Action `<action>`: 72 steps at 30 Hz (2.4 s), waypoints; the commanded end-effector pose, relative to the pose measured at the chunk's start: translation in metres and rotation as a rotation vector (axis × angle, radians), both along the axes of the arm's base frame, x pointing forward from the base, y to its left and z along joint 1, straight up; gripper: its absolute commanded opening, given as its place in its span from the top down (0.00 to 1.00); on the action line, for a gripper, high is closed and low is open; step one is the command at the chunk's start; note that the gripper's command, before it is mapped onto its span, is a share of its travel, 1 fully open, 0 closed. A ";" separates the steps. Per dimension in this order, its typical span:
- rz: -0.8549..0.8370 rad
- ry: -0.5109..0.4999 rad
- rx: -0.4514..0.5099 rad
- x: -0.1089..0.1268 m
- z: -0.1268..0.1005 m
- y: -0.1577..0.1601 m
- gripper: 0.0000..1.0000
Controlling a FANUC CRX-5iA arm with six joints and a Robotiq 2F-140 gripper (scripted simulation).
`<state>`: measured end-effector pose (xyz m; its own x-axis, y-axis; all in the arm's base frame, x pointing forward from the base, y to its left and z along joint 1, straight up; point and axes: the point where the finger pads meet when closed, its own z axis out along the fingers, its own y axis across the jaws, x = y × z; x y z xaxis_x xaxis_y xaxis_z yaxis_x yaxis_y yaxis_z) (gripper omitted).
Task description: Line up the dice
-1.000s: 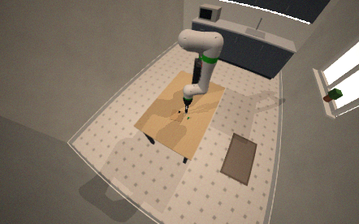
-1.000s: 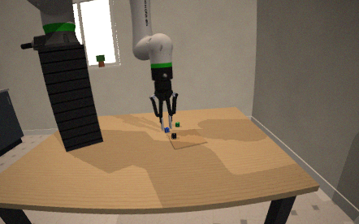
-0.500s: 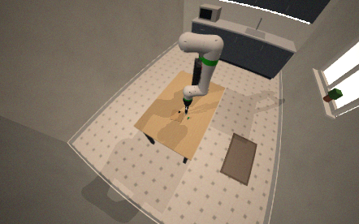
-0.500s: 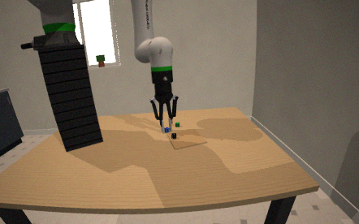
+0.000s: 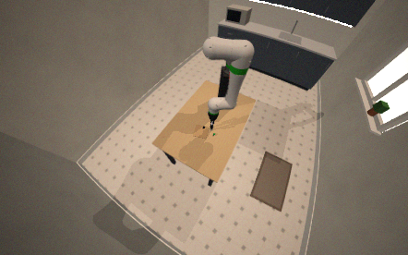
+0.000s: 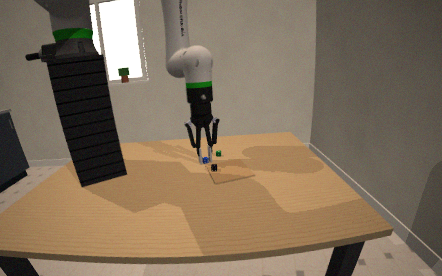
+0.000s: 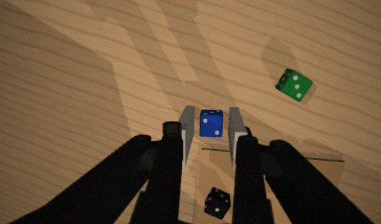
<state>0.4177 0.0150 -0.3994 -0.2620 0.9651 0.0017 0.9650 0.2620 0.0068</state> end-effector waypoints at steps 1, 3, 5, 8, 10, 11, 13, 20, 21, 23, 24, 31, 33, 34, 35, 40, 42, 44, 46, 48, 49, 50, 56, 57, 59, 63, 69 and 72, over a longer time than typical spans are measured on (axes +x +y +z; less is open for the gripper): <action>0.000 0.000 0.000 0.000 0.000 0.000 0.79; 0.000 0.000 0.000 0.000 0.000 0.000 0.79; 0.000 0.000 0.000 0.000 0.000 0.000 0.79; 0.000 0.000 0.000 0.000 0.000 0.000 0.79; 0.000 0.000 0.000 0.000 0.000 0.000 0.79; 0.000 0.000 0.000 0.000 0.000 0.000 0.79; 0.000 0.000 0.000 0.000 0.000 0.000 0.79; 0.000 0.000 0.000 0.000 0.000 0.000 0.79; 0.000 0.000 0.000 0.000 0.000 0.000 0.91; 0.000 0.000 0.000 0.000 0.000 0.000 0.91; 0.000 0.000 0.000 0.000 0.000 0.000 0.91; 0.000 0.000 0.000 0.000 0.000 0.000 0.91; 0.000 0.000 0.000 0.000 0.000 0.000 0.91; 0.000 0.000 0.000 0.000 0.000 0.000 0.91; 0.000 0.000 0.000 0.000 0.000 0.000 0.91; 0.000 0.000 0.000 0.000 0.000 0.000 0.91; 0.000 0.000 0.000 0.000 0.000 0.000 0.91; 0.000 0.000 0.000 0.000 0.000 0.000 0.91; 0.000 0.000 0.000 0.000 0.000 0.000 0.91; 0.000 0.000 0.000 0.000 0.000 0.000 0.91; 0.000 0.000 0.000 0.000 0.000 0.000 0.91; 0.000 0.000 0.000 0.000 0.000 0.000 0.91; 0.000 0.000 0.000 0.000 0.001 0.000 0.91; 0.000 0.000 0.000 0.000 0.002 0.000 0.91; 0.000 0.000 0.000 0.000 0.007 0.000 0.91; 0.000 0.000 0.000 0.000 0.016 0.000 0.91; 0.000 0.000 0.000 0.000 0.058 0.000 0.91; 0.000 0.000 0.000 0.000 0.079 0.000 0.91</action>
